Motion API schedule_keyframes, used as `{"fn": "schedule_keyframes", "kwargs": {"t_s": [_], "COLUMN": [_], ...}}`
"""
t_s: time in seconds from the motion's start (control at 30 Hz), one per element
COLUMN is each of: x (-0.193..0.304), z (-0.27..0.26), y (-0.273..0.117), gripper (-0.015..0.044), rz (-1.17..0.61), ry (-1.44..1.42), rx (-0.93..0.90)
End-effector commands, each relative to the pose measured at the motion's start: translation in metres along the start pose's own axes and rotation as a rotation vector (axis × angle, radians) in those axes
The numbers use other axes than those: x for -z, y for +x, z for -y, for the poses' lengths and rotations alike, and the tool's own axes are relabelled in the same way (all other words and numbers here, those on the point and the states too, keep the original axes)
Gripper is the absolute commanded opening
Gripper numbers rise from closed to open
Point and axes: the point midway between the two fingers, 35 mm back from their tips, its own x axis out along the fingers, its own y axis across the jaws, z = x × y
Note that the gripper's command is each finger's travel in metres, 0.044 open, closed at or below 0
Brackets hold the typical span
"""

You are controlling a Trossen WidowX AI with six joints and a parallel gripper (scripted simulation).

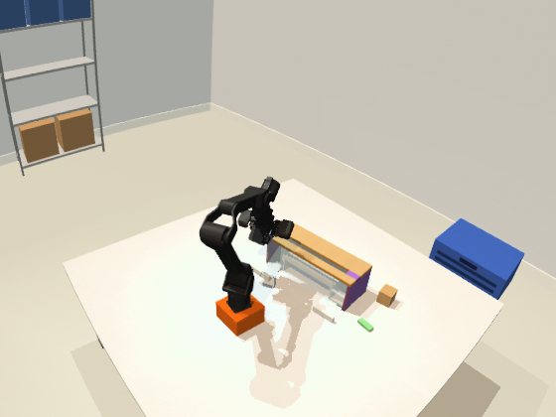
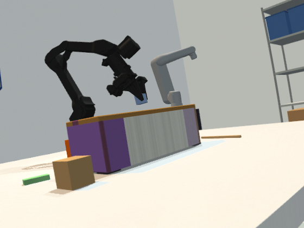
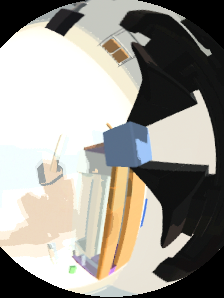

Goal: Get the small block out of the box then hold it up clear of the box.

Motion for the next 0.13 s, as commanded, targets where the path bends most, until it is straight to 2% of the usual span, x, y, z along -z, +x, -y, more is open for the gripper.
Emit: {"fn": "schedule_keyframes", "kwargs": {"t_s": [0.0,0.1], "x": [0.0005,0.0005], "z": [0.0008,0.0008], "y": [-0.0005,-0.0005], "gripper": [0.0,0.0], "rz": [-0.002,-0.002], "ry": [-0.003,-0.003], "rx": [0.006,0.006]}}
